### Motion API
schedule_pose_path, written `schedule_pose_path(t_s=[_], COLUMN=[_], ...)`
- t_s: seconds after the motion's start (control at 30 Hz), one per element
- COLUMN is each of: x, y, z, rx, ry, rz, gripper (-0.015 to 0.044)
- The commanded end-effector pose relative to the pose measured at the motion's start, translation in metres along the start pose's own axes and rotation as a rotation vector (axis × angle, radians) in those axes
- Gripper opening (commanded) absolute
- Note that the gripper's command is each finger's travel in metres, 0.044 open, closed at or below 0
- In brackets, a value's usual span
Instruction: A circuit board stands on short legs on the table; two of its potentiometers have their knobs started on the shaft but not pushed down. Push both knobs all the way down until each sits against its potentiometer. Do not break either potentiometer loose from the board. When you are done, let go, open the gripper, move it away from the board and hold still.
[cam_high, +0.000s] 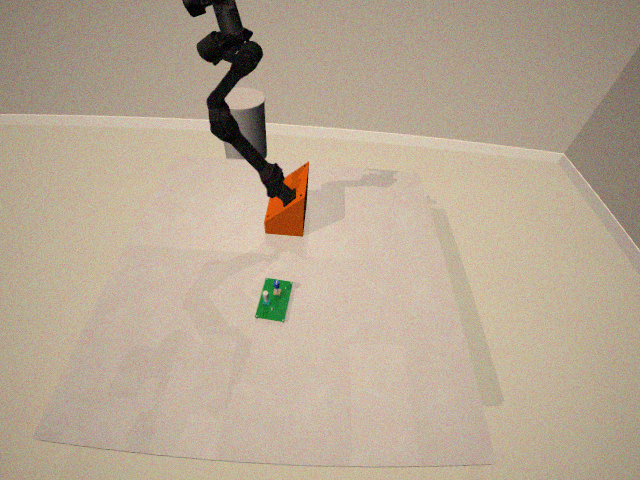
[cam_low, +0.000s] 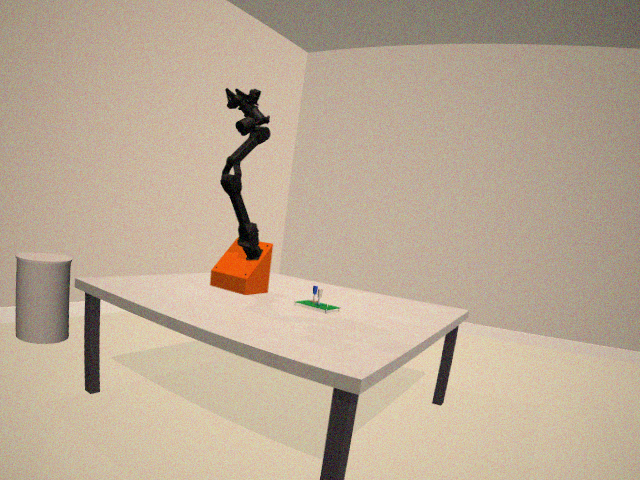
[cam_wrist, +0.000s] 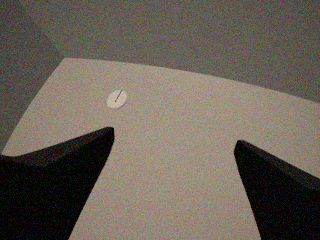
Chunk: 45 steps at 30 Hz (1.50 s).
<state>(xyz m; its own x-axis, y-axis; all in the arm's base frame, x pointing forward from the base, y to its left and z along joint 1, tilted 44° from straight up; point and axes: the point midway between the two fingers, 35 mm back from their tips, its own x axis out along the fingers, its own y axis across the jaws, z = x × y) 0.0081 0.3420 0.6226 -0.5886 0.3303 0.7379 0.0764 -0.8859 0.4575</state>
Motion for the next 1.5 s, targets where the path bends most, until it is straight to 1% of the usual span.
schedule_pose_path(t_s=[0.0, 0.13, 0.23, 0.37, 0.47, 0.87, 1.2, 1.47], x=[0.000, -0.007, -0.018, -0.031, -0.043, -0.106, -0.185, -0.253], y=[0.000, -0.010, -0.024, -0.033, -0.044, -0.081, -0.114, -0.128], z=[0.001, 0.013, 0.030, 0.038, 0.053, 0.109, 0.157, 0.182], rx=[0.000, 0.001, 0.000, -0.062, -0.067, -0.075, -0.089, -0.083], ry=[-0.002, -0.048, -0.117, -0.140, -0.199, -0.417, -0.669, -0.842], rz=[-0.001, -0.034, -0.084, -0.136, -0.184, -0.368, -0.570, -0.724], gripper=[0.0374, 0.0269, 0.0190, 0.0085, 0.0006, 0.0000, 0.0000, 0.0000])
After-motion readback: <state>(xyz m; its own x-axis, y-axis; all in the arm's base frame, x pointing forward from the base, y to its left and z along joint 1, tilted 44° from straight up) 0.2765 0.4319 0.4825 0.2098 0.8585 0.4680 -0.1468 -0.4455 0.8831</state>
